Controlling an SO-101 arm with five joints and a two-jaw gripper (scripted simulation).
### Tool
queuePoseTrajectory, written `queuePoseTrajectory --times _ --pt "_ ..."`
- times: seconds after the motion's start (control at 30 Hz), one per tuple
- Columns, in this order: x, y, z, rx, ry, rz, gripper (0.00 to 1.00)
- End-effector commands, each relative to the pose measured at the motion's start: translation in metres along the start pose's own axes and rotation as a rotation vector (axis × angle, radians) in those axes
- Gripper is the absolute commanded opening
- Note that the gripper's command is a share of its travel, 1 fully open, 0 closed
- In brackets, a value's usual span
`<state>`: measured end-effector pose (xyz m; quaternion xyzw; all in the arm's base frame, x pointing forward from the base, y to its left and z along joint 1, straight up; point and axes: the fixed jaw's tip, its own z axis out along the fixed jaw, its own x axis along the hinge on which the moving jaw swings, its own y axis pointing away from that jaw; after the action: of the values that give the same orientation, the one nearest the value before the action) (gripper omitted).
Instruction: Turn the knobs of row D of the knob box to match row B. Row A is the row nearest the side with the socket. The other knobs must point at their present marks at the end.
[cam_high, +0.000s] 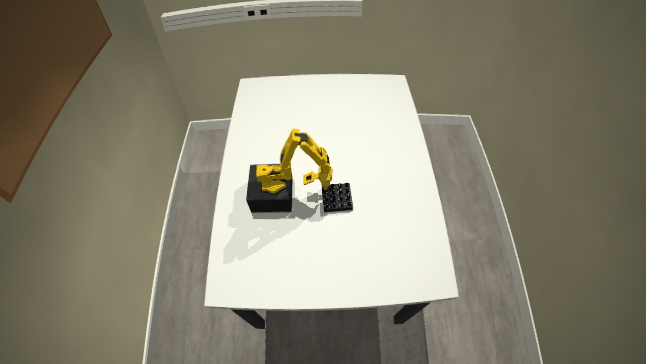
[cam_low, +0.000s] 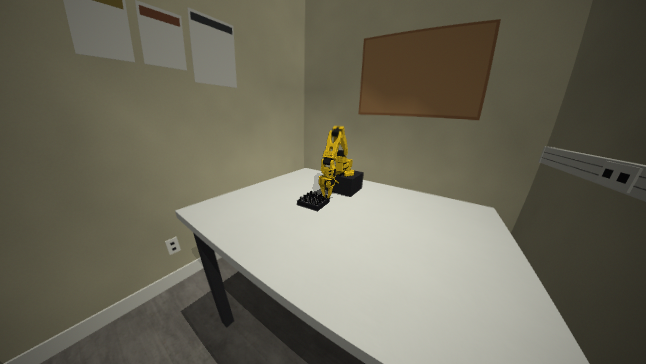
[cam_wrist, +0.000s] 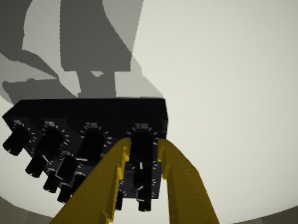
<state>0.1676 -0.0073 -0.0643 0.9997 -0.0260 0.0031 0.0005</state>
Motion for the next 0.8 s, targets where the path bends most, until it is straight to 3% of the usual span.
queuePoseTrajectory --times 0.0,0.77 --pt "-0.0017 -0.0021 -0.001 0.001 -0.006 -0.001 0.06" --pt "-0.0019 -0.0021 -0.001 0.001 -0.006 0.034 0.01"
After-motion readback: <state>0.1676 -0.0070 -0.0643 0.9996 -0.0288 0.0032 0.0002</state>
